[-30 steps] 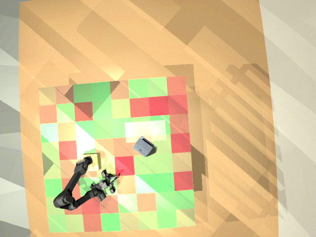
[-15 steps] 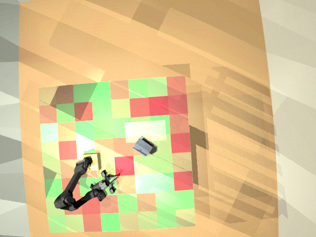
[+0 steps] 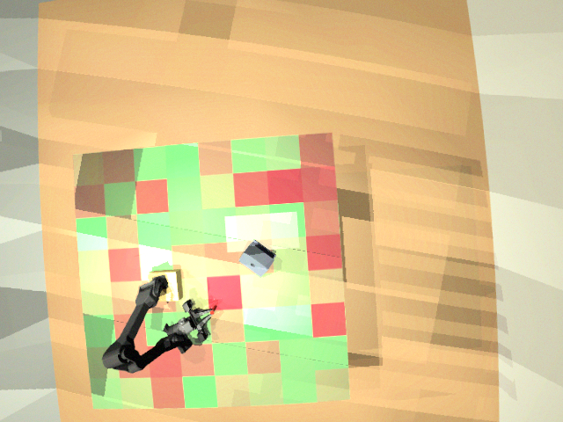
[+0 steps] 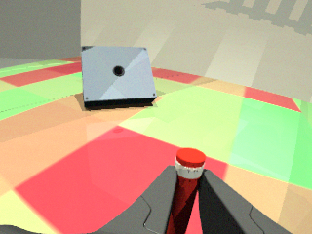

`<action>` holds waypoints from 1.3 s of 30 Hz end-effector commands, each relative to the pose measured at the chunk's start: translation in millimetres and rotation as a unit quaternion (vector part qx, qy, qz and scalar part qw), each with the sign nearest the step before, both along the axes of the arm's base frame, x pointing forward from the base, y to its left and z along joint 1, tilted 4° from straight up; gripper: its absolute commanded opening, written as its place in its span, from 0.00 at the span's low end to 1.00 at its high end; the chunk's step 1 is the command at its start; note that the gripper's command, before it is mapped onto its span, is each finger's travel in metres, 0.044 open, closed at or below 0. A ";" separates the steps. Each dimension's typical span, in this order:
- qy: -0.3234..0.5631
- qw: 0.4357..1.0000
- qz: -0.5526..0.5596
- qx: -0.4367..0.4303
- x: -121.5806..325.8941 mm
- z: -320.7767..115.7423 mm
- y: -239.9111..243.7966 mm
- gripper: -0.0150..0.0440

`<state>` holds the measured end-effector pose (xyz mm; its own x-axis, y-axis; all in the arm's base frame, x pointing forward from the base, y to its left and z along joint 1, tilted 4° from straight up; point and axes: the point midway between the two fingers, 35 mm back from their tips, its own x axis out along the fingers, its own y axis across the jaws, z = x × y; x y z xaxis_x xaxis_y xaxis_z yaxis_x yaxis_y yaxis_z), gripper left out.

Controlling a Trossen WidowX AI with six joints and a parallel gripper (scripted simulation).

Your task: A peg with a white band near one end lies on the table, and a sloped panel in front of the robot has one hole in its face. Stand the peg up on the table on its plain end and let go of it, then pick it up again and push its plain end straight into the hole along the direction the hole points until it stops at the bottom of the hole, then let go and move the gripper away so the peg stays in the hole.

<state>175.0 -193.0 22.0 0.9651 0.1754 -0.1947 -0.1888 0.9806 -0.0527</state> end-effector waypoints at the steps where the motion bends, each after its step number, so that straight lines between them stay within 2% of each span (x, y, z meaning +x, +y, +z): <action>1: 0.001 1.000 0.000 0.000 -1.4 -2.2 -0.4 0.34; 35: -0.022 1.000 -0.002 0.003 -5.1 -2.8 -0.8 0.34; 38: -0.024 1.000 -0.003 0.005 -4.7 -1.7 -0.9 0.47; 39: -0.024 1.000 -0.003 0.005 -4.7 -1.7 -0.9 0.47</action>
